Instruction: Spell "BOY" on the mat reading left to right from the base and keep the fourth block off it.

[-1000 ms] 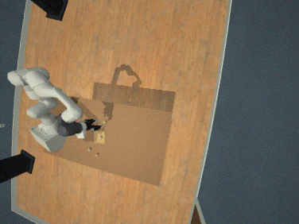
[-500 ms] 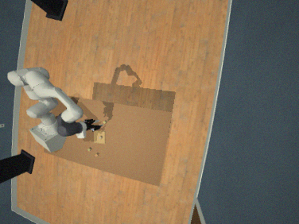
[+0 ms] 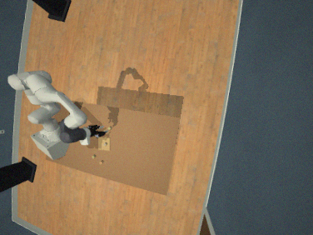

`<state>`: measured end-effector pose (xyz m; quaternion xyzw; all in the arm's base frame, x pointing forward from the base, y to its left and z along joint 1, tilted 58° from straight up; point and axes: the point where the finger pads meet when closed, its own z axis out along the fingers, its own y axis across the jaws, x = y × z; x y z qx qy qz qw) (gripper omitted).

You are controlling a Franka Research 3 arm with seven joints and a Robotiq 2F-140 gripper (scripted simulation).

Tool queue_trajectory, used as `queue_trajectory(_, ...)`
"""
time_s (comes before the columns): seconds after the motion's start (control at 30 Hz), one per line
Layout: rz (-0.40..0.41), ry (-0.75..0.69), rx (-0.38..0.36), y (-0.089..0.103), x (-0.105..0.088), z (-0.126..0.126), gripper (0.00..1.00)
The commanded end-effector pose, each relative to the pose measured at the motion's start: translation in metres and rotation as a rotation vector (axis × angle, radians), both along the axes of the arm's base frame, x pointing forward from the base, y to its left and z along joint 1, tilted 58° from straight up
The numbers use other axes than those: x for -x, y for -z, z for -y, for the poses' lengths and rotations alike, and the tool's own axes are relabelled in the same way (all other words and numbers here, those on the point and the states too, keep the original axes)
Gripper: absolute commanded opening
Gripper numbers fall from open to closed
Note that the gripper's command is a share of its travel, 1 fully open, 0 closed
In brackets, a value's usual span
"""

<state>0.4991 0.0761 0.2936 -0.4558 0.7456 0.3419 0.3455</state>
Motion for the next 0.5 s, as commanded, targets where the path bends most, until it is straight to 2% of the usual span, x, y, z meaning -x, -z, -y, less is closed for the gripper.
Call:
queue_trajectory(0.0, 0.001, 0.001, -0.001, 0.0021, -0.0004, -0.0006, 0.37)
queue_trajectory(0.47, 0.001, 0.001, -0.002, 0.0074, -0.0023, -0.0085, 0.37)
